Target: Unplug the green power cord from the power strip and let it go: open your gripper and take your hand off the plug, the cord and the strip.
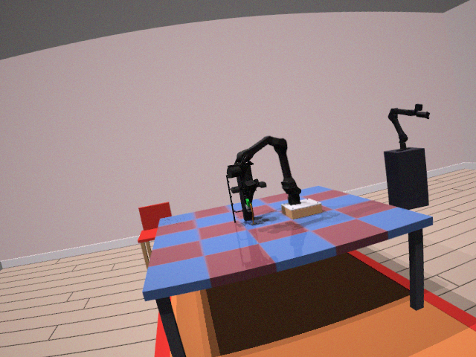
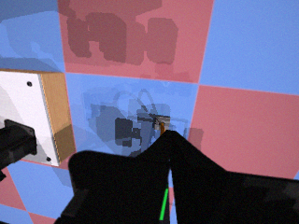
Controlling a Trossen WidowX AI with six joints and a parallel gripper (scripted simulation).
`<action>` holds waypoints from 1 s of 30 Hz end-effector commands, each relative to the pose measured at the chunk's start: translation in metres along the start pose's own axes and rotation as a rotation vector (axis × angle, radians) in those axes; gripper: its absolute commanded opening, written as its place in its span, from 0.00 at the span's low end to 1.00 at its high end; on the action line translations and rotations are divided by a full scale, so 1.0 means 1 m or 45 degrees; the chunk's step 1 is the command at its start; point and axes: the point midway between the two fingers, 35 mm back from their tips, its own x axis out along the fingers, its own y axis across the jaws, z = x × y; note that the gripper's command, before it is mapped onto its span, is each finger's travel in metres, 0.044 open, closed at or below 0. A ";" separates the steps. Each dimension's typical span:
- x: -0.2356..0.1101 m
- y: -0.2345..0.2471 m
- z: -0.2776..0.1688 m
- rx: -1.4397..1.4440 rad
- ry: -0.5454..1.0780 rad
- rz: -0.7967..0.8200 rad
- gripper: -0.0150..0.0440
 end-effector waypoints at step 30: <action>-0.001 -0.001 0.000 0.003 0.001 0.004 0.53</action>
